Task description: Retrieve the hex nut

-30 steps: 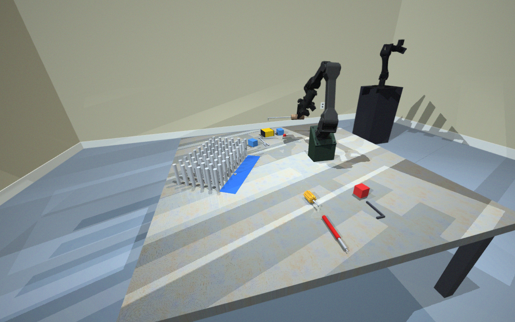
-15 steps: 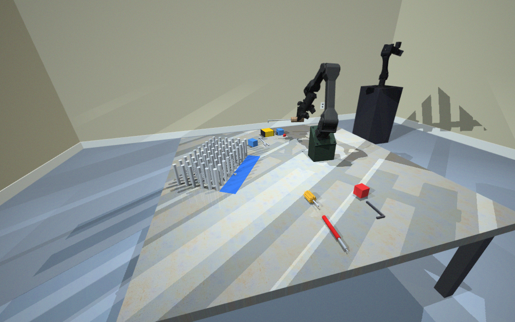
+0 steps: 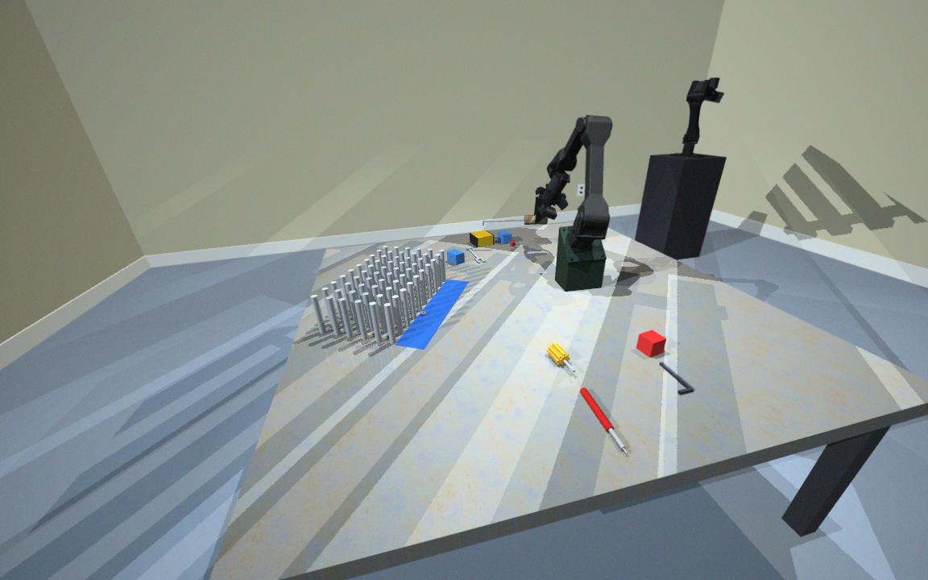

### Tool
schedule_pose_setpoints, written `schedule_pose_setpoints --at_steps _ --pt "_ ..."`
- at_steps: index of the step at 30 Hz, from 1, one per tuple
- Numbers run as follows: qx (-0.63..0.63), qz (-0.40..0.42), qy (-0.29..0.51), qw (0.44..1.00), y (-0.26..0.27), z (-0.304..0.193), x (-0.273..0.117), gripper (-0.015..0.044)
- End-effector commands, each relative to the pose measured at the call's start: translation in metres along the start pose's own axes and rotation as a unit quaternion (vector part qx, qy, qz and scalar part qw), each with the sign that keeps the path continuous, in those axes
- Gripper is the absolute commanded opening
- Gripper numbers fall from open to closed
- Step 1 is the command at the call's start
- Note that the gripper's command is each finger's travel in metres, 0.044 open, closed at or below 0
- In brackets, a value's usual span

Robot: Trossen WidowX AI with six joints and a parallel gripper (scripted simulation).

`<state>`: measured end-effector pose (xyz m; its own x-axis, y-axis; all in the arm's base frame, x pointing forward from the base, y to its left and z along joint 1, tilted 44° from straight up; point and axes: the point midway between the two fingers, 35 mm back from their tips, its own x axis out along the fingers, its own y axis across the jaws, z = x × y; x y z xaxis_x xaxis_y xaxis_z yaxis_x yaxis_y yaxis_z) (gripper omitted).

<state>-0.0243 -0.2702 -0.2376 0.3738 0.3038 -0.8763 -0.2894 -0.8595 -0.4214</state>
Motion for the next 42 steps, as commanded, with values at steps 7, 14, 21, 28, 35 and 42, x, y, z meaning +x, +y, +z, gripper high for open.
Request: schedule_pose_setpoints --at_steps 7,14,21,28,35,42 --pt "-0.001 0.001 0.000 1.000 -0.003 0.006 0.011 0.0000" --pt "-0.001 0.001 0.000 1.000 -0.006 0.009 0.019 0.0000" --pt "-0.001 0.001 0.000 1.000 -0.008 0.012 0.026 0.0000" --pt "-0.001 0.001 0.000 1.000 -0.011 0.016 0.034 0.0000" --pt "-0.001 0.001 0.000 1.000 -0.014 0.019 0.041 0.0000" --pt "-0.001 0.000 0.000 1.000 -0.018 0.022 0.048 0.0000"
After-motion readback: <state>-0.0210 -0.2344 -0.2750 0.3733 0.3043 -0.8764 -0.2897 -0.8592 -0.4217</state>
